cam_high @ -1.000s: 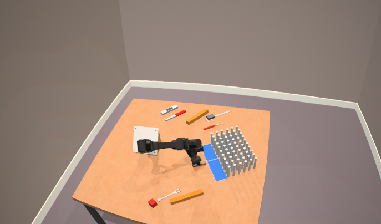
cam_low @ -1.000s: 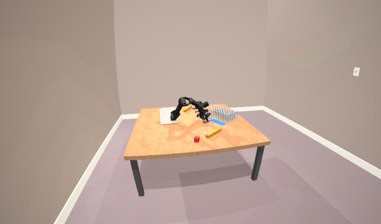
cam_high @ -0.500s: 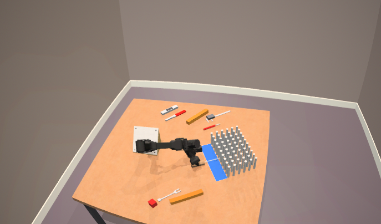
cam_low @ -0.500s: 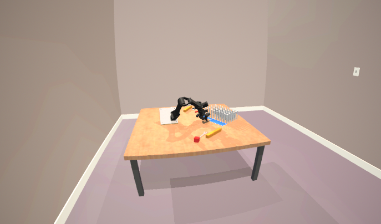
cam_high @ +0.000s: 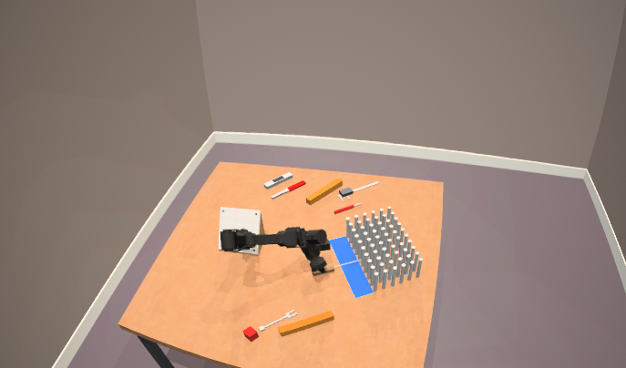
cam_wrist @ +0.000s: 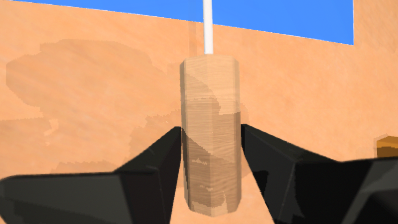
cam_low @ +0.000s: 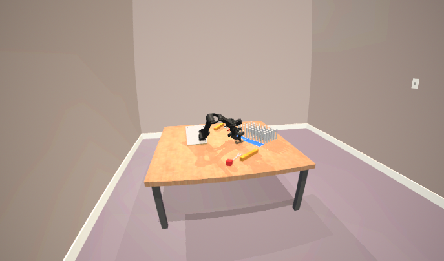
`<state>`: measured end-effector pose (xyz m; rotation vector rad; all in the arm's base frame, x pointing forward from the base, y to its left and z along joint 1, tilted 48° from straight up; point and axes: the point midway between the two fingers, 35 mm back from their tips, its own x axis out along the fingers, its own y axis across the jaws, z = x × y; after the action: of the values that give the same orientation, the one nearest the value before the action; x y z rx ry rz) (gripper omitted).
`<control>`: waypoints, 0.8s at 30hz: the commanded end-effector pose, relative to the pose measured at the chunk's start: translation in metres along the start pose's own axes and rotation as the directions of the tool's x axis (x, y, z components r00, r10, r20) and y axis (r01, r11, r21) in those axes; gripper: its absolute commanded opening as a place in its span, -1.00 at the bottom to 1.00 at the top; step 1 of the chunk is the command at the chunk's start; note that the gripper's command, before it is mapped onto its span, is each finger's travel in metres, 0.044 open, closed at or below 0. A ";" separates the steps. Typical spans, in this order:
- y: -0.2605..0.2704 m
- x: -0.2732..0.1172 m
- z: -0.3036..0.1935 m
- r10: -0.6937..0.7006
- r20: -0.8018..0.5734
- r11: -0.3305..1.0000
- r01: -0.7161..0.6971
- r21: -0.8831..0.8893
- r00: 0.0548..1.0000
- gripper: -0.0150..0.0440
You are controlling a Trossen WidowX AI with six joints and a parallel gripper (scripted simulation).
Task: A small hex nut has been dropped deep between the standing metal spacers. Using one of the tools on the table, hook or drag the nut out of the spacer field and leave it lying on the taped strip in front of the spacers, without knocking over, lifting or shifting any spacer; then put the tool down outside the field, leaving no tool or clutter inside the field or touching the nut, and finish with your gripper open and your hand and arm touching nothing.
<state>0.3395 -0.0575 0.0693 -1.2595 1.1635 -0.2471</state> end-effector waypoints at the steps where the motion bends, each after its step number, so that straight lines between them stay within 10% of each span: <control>1: 0.000 -0.001 -0.002 0.002 0.004 1.000 -0.002 -0.002 1.000 -0.49; 24: 0.000 -0.006 -0.014 0.003 0.004 1.000 -0.003 -0.003 1.000 -0.49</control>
<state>0.3276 -0.0619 0.0735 -1.2598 1.1642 -0.2469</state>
